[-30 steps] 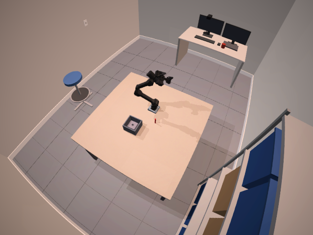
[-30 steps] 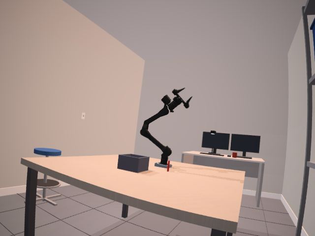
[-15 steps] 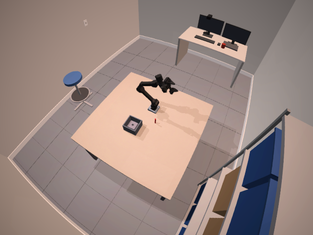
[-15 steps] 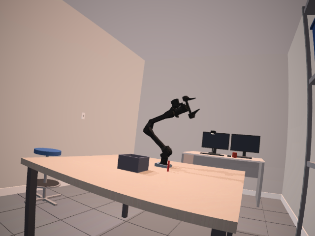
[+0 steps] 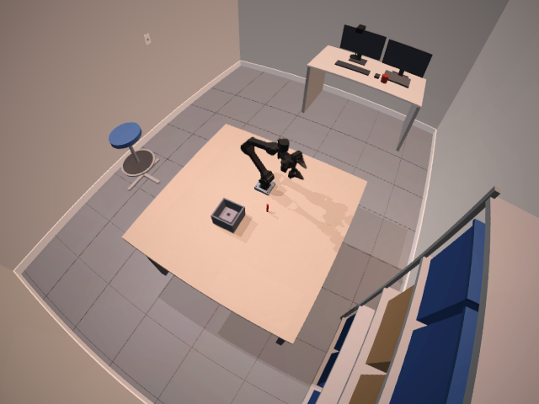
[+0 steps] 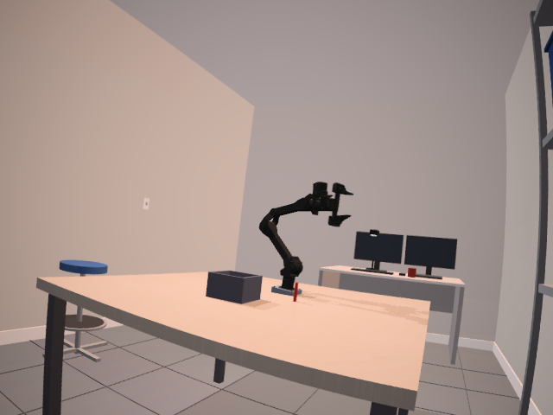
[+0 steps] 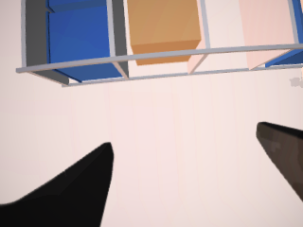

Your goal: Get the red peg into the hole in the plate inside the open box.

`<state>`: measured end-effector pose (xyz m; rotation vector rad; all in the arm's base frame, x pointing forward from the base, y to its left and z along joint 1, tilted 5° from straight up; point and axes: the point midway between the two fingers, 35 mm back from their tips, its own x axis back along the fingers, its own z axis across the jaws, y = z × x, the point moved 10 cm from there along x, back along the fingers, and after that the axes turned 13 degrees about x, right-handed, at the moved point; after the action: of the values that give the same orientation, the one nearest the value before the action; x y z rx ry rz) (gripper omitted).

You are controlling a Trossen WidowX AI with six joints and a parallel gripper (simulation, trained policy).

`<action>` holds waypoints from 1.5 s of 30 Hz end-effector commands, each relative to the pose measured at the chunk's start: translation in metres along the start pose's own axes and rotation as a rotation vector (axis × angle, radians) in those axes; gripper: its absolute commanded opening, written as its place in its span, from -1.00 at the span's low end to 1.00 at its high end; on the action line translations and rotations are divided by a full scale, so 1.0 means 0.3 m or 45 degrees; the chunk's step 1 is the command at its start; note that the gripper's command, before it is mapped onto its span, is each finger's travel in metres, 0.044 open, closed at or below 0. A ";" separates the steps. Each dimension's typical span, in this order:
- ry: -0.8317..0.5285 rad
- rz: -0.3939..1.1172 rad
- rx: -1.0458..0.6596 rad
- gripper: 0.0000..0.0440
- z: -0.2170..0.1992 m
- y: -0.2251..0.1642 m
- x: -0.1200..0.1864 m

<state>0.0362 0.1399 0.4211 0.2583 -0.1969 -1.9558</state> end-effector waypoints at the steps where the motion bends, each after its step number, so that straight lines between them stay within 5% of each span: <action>1: -0.137 -0.014 0.085 1.00 -0.062 0.003 -0.042; 20: -0.928 -0.078 0.273 1.00 -0.379 0.124 -0.106; 45: -1.830 -0.083 -0.171 1.00 -0.717 0.214 -0.012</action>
<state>0.1507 0.1153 0.2433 -1.1981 -0.9729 -1.8871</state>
